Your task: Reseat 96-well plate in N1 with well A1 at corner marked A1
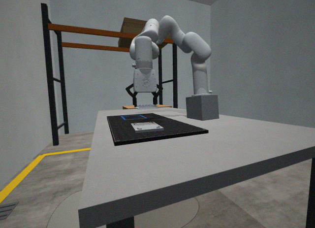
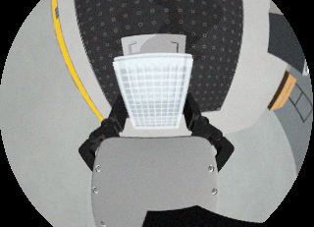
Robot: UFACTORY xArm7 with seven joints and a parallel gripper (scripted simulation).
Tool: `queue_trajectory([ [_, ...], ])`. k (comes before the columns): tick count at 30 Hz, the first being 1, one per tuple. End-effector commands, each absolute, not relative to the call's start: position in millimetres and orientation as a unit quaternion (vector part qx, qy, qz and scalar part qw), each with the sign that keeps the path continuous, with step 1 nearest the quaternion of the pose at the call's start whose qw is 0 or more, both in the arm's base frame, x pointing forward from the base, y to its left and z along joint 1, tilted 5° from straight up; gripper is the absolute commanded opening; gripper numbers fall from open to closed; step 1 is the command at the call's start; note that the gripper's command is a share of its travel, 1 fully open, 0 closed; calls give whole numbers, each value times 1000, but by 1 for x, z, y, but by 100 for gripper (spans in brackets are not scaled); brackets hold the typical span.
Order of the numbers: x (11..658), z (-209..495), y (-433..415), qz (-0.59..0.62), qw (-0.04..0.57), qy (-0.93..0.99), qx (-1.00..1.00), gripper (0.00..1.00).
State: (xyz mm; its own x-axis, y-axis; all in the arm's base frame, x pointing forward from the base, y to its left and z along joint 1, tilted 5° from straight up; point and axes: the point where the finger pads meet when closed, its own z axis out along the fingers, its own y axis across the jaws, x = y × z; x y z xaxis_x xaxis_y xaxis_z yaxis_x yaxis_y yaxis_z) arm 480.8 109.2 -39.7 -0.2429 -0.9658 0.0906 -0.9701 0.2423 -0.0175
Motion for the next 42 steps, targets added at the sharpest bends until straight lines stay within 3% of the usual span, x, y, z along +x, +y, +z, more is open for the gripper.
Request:
queue_trajectory([
  [1, 482, -38, 110, 36, 28, -787, 615, 0],
  [42, 482, -84, 105, 36, 28, -787, 615, 0],
])
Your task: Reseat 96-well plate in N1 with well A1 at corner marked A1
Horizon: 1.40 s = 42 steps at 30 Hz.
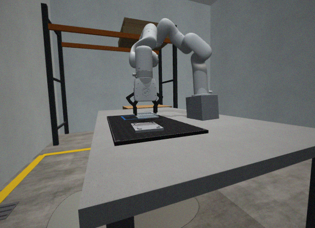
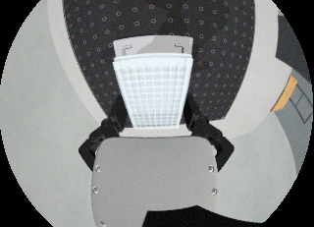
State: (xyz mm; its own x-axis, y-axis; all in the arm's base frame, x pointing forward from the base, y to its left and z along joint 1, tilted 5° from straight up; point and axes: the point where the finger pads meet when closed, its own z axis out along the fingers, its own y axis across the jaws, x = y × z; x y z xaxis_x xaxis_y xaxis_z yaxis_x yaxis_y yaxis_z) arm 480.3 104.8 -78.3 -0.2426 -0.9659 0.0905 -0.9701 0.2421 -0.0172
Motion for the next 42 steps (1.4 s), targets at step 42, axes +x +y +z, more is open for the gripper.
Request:
queue_trajectory([
  [42, 482, -106, 103, 36, 28, -787, 615, 0],
])
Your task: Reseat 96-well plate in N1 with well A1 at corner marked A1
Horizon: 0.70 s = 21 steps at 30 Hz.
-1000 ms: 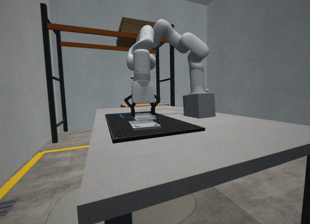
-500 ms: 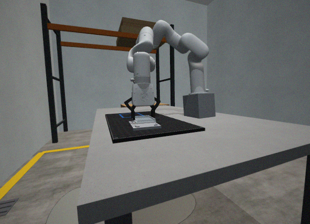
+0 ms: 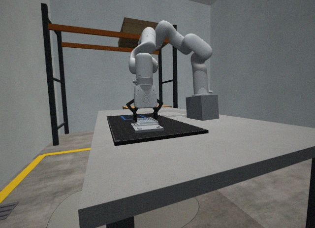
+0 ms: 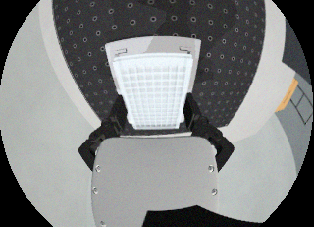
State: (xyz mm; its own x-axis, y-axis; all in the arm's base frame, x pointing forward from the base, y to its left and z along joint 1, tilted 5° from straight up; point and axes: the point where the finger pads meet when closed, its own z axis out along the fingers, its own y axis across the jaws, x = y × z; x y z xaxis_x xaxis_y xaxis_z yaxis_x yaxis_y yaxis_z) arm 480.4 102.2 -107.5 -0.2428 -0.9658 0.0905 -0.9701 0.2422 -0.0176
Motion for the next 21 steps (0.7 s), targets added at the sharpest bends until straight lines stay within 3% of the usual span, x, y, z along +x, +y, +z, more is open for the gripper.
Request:
queue_trajectory([
  [1, 482, -106, 103, 36, 28, -787, 615, 0],
  [21, 482, -109, 103, 36, 28, -787, 615, 0],
])
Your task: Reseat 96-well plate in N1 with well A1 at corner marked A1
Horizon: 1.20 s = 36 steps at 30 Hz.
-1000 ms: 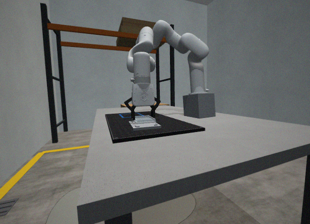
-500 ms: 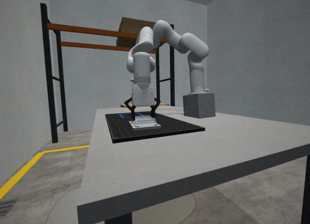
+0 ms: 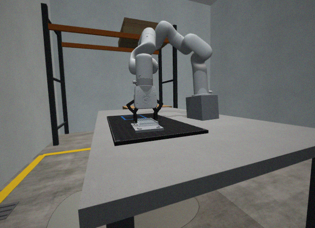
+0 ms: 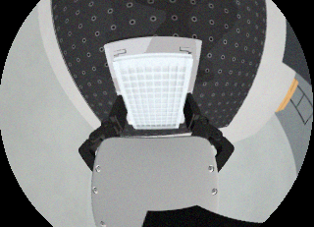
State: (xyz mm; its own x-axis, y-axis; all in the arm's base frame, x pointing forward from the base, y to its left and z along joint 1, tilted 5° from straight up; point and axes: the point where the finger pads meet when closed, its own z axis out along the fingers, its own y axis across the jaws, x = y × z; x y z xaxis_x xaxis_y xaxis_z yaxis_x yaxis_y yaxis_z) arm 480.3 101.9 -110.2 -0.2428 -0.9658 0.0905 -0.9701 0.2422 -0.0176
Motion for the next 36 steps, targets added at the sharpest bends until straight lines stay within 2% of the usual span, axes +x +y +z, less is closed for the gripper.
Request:
queue_trajectory([
  [1, 482, -110, 103, 36, 28, -787, 615, 0],
  [36, 482, -115, 102, 36, 28, -787, 615, 0],
])
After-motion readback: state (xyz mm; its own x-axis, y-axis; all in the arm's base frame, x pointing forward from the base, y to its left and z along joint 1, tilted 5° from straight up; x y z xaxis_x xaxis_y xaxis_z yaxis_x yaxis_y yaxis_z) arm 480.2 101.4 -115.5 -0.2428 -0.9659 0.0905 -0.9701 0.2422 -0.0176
